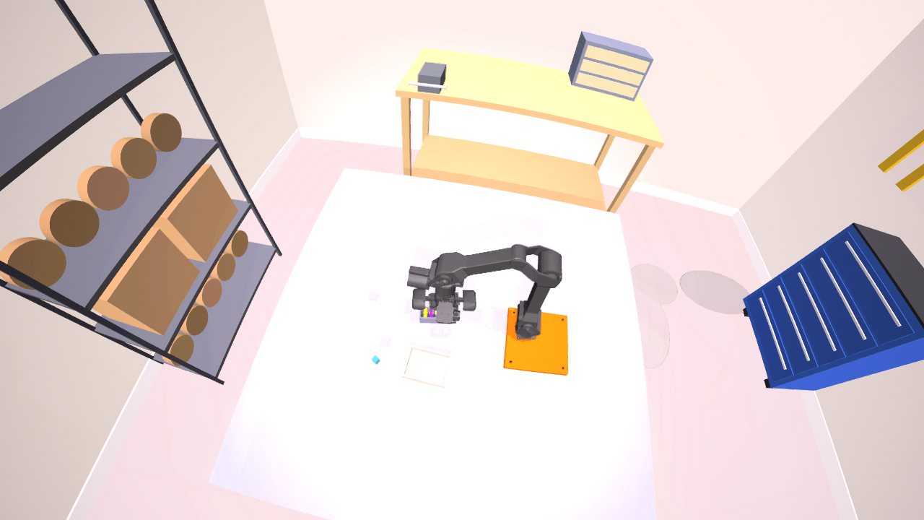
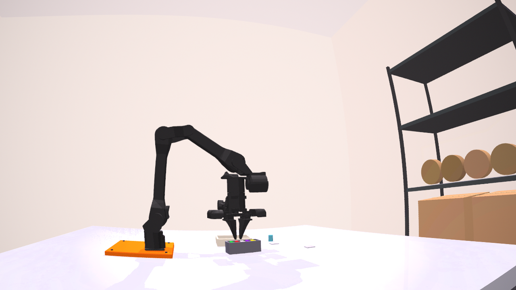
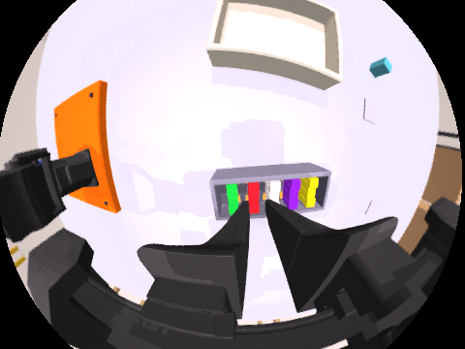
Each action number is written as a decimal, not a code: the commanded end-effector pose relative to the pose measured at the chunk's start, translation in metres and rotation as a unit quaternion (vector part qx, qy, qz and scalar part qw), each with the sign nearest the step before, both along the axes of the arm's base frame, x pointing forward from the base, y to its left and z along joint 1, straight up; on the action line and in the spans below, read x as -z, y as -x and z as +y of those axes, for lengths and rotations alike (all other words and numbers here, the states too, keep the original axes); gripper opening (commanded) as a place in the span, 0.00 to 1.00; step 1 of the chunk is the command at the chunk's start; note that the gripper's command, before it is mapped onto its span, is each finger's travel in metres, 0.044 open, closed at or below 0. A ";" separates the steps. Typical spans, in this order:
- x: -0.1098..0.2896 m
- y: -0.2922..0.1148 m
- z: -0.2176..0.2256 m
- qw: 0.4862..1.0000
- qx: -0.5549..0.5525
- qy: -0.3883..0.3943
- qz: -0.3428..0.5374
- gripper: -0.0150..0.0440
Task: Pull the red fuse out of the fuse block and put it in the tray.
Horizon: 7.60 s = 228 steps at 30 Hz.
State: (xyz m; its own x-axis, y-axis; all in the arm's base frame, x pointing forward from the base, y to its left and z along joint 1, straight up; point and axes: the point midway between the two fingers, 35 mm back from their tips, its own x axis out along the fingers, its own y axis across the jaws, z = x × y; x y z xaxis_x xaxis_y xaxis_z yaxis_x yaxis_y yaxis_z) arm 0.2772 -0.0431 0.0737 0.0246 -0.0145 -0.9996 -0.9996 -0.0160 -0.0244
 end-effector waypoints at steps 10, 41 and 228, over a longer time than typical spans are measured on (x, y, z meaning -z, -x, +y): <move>0.004 0.001 0.000 1.000 -0.002 -0.003 0.001 0.37; 0.012 0.001 0.000 1.000 0.000 0.000 0.001 0.25; -0.049 -0.040 0.173 1.000 -0.002 -0.011 -0.001 0.81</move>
State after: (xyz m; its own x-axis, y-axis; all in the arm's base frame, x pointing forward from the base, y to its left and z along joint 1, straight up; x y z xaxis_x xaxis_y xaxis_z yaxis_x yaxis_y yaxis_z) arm 0.3177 0.1293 0.1222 0.0291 0.0042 -0.9996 -0.9993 -0.0220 -0.0292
